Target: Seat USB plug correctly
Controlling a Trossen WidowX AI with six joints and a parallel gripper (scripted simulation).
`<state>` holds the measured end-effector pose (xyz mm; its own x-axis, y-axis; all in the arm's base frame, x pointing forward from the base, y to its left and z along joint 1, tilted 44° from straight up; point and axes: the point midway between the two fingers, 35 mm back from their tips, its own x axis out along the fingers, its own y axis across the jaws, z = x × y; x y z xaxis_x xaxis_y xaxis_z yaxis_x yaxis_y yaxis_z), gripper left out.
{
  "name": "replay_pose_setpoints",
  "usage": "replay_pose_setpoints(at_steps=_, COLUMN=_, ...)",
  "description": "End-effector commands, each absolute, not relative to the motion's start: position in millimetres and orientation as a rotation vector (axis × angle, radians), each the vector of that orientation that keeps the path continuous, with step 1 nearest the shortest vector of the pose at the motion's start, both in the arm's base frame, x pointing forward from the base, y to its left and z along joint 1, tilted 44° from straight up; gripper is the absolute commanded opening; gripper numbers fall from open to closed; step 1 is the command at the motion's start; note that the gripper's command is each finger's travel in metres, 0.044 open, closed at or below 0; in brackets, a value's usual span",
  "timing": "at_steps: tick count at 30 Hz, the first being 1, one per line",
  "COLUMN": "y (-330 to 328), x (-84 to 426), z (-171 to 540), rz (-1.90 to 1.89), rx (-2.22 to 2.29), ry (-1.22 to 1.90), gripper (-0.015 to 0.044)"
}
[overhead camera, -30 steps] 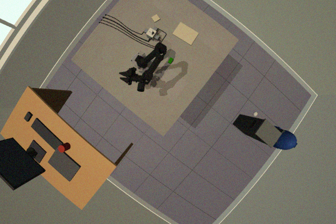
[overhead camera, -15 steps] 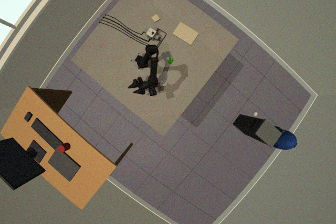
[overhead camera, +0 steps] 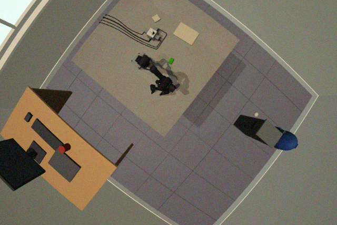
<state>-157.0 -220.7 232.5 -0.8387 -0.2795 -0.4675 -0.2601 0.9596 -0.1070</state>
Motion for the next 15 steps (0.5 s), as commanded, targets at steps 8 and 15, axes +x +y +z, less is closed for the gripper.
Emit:
replay_pose_setpoints(at_steps=8, y=-293, x=-15, z=245, rz=-0.171, rx=-0.942, ry=2.322, gripper=0.0440)
replay_pose_setpoints(at_steps=15, y=-297, x=92, z=219, rz=-0.004, rx=-1.163, ry=2.076, gripper=0.0440)
